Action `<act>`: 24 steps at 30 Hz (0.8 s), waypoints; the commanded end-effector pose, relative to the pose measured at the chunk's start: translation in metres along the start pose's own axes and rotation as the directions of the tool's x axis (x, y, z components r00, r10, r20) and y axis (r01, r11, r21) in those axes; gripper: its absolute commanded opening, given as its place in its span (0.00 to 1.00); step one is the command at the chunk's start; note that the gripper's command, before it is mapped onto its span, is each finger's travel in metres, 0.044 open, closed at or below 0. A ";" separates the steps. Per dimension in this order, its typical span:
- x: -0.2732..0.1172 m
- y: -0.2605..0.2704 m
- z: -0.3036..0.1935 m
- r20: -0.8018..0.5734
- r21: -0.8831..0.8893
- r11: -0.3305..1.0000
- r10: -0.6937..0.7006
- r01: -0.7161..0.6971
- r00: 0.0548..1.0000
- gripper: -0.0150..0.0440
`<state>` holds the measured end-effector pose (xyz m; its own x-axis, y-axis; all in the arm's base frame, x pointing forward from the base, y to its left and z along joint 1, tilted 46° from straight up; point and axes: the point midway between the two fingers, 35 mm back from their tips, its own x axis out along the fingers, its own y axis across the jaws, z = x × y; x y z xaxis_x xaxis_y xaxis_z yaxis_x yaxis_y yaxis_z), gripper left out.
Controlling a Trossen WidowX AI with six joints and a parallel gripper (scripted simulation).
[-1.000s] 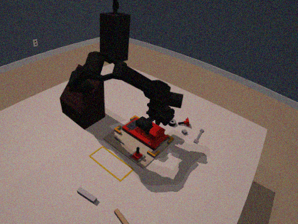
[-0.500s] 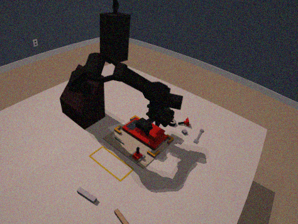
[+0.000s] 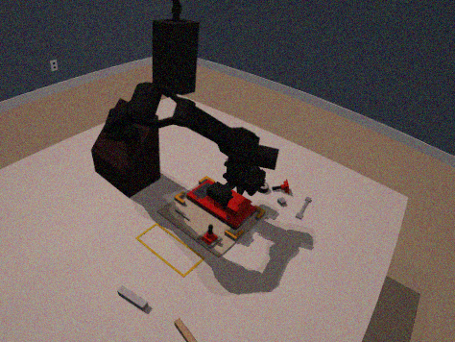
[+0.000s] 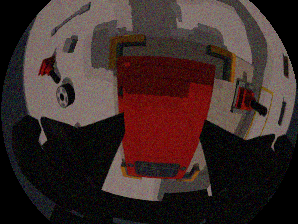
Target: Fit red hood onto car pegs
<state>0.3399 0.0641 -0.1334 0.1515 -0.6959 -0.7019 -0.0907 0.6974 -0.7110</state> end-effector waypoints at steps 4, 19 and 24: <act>0.003 0.000 0.000 0.003 -0.005 1.000 -0.004 0.004 1.000 0.25; 0.002 0.000 0.000 0.000 0.000 1.000 0.000 0.000 1.000 0.65; 0.002 0.000 0.000 0.000 0.000 1.000 0.000 0.000 1.000 0.88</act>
<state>0.3400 0.0622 -0.1351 0.1509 -0.6961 -0.7019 -0.0902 0.6974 -0.7110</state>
